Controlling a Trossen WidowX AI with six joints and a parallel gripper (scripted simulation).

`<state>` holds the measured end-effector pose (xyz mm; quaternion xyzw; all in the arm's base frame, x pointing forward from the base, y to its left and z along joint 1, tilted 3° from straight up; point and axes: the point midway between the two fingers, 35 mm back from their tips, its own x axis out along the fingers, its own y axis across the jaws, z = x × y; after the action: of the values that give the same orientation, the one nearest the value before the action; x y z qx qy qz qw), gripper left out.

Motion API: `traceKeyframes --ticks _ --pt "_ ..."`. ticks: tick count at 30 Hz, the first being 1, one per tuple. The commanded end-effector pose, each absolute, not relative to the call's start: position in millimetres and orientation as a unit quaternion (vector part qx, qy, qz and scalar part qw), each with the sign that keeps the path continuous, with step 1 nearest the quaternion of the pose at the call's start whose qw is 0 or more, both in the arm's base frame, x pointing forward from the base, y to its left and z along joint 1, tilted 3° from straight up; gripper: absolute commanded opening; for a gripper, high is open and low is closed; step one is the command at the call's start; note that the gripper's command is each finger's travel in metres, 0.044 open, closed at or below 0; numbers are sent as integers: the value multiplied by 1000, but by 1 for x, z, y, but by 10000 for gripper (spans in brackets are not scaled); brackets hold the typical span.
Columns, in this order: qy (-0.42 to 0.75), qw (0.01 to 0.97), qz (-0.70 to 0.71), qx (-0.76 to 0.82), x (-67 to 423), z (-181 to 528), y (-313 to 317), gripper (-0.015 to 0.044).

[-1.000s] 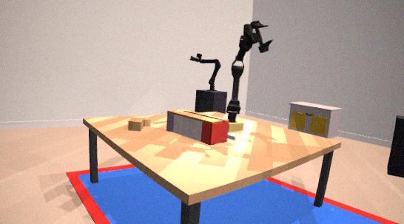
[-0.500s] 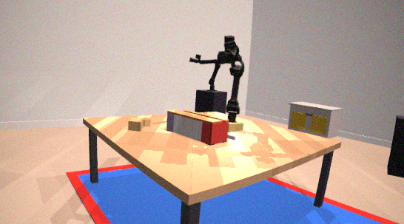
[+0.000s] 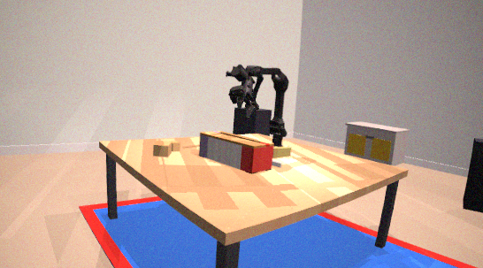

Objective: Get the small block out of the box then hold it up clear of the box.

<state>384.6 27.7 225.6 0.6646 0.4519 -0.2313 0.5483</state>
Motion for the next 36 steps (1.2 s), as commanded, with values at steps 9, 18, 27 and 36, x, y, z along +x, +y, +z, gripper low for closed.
traceKeyframes --ticks 9,18,27,36 --pt "551 382 -427 606 276 129 -80 400" --pt "553 379 -429 606 274 128 -81 400" --pt "553 379 -429 605 275 116 -82 400" --pt "553 379 -429 605 275 101 -84 400"
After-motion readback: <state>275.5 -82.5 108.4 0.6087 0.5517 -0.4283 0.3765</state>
